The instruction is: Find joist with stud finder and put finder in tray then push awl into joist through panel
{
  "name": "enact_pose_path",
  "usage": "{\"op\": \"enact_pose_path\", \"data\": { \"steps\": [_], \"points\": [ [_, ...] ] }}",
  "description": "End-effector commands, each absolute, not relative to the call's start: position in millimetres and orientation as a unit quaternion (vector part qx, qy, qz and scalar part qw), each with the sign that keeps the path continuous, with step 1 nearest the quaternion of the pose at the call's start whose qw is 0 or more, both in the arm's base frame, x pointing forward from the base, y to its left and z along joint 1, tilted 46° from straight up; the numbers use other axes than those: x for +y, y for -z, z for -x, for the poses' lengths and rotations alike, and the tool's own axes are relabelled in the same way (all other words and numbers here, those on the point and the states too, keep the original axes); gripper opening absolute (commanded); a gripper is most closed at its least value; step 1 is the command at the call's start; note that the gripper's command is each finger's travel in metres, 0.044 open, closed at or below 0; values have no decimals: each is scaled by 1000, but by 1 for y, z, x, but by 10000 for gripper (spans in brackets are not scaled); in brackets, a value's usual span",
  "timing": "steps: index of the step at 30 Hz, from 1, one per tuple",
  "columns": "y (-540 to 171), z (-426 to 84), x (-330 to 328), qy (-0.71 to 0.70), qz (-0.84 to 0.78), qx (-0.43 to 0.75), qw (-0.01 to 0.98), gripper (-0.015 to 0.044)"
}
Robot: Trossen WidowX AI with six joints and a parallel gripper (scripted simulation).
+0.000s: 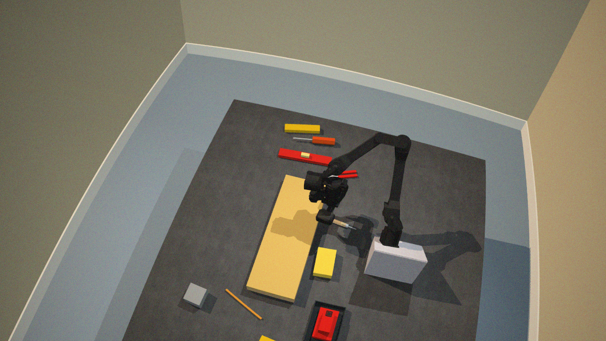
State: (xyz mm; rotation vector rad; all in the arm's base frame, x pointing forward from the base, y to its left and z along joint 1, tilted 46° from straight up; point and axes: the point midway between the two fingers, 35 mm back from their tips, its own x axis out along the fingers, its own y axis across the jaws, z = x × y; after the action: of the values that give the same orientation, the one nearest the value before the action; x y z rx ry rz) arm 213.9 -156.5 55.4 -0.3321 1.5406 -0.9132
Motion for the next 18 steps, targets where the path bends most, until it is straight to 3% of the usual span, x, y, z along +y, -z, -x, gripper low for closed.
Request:
{"op": "enact_pose_path", "data": {
  "steps": [1,18],
  "points": [
    [-51,-212,-160,396,147,670,611,440],
    [-32,-208,-180,396,148,670,611,440]
  ]
}}
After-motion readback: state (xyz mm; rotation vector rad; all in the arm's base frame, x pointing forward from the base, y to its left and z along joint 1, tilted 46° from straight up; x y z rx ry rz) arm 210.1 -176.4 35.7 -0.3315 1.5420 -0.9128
